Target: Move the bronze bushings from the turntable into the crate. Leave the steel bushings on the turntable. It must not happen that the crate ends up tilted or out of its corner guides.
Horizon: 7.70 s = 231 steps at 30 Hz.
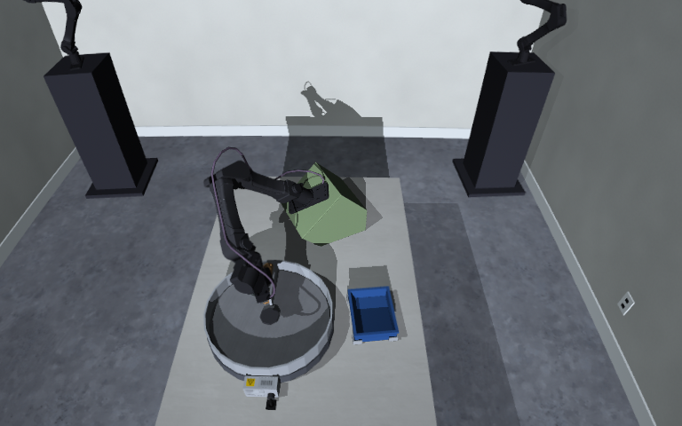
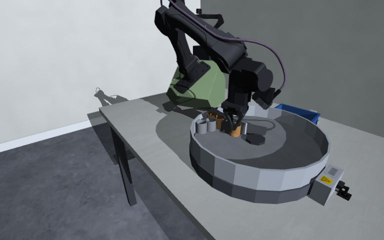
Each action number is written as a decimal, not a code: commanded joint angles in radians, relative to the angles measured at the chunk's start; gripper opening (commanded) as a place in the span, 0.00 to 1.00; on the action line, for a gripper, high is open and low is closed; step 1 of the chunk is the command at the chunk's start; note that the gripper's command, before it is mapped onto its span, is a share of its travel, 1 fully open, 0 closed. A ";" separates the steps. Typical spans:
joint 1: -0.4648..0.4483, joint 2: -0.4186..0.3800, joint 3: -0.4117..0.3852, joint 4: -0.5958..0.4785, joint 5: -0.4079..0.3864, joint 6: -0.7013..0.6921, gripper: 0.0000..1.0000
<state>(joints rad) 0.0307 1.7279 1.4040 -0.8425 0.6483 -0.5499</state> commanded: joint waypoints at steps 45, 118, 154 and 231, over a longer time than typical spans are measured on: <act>0.011 -0.012 -0.011 0.041 -0.014 -0.013 0.15; 0.071 -0.063 0.074 -0.117 0.009 0.063 0.00; 0.156 -0.072 0.192 -0.319 0.046 0.168 0.00; 0.696 0.842 0.820 -0.524 0.082 0.870 0.00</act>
<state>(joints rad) 0.6682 2.5488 2.1387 -1.3037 0.7380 0.2832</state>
